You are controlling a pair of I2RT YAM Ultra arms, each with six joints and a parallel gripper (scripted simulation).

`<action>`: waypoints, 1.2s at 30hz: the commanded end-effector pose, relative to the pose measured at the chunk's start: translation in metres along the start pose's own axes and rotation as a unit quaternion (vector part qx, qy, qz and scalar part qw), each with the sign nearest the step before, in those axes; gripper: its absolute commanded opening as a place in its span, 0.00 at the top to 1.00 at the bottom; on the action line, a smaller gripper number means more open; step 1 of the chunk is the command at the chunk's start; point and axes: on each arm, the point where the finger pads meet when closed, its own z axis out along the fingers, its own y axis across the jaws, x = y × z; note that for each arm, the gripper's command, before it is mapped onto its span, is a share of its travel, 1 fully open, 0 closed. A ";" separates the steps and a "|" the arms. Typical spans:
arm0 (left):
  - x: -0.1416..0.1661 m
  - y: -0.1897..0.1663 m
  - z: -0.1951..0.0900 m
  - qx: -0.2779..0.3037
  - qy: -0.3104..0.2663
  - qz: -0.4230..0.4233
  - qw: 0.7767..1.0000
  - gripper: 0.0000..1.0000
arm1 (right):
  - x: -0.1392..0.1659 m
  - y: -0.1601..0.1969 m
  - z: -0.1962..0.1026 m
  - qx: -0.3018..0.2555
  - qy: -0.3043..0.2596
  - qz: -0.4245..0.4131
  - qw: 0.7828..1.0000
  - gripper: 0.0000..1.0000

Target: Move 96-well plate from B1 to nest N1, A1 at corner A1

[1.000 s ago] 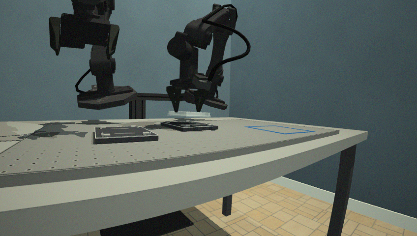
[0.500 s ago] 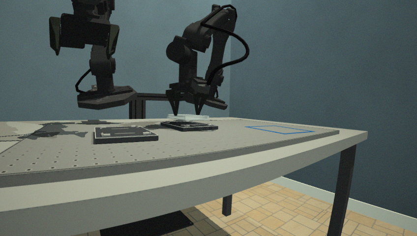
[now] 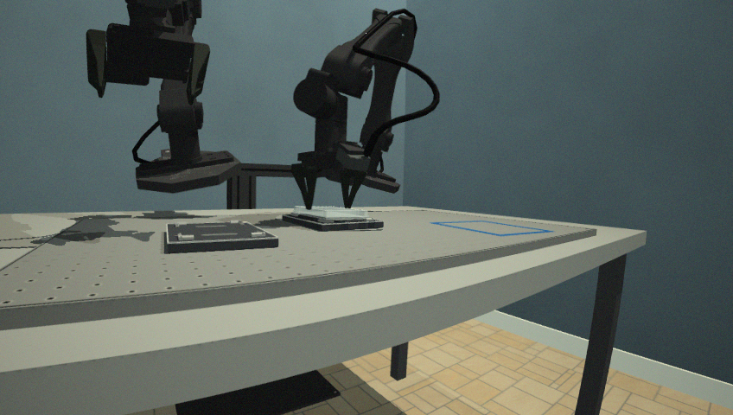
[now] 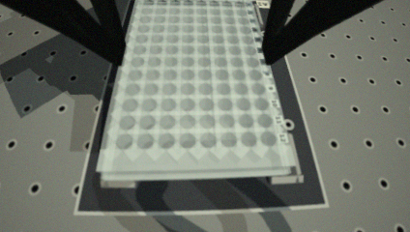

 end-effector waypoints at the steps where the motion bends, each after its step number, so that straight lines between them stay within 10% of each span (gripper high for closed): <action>1: 0.006 0.008 0.023 -0.027 0.010 0.014 0.999 0.24 | -0.013 -0.004 -0.006 0.004 -0.017 -0.002 1.000 0.00; 36: 0.001 -0.004 -0.011 -0.025 0.008 0.013 1.000 0.24 | -0.013 -0.004 -0.006 0.004 -0.017 -0.002 1.000 0.00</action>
